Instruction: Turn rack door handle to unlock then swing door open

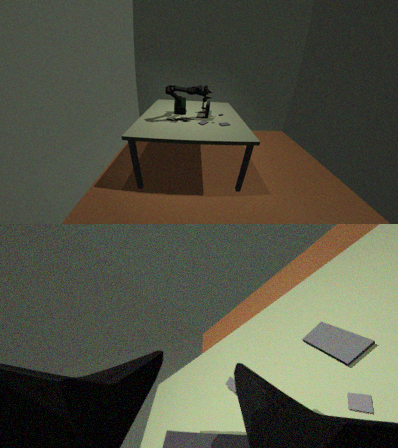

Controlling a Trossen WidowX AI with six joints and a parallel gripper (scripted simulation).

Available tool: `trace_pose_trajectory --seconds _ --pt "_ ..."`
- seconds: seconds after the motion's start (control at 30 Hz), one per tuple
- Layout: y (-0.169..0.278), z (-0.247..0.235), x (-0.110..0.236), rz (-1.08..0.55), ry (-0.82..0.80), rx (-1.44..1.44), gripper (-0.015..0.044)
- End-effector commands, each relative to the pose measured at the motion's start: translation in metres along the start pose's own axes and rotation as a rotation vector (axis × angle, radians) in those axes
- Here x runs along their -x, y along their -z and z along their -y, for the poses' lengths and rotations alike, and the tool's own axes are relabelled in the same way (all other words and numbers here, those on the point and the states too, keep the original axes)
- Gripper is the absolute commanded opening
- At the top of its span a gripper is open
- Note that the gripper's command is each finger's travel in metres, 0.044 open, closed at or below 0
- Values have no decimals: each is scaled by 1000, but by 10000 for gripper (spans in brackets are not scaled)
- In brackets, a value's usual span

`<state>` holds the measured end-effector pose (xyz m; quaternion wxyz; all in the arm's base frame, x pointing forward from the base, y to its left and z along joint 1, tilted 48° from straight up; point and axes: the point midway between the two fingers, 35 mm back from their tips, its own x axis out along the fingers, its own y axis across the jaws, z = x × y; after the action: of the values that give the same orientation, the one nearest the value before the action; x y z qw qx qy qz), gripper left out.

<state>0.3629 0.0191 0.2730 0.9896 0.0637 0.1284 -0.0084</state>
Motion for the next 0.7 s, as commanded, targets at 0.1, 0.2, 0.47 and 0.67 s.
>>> trace_pose_trajectory --seconds 0.1,0.2,0.47,0.67 --pt "31 -7 -23 -174 55 -43 294" --pt "45 -10 -31 -242 83 -50 294" --pt "81 -18 -46 -415 165 -55 294" --pt "108 -24 -54 -537 233 -50 294"
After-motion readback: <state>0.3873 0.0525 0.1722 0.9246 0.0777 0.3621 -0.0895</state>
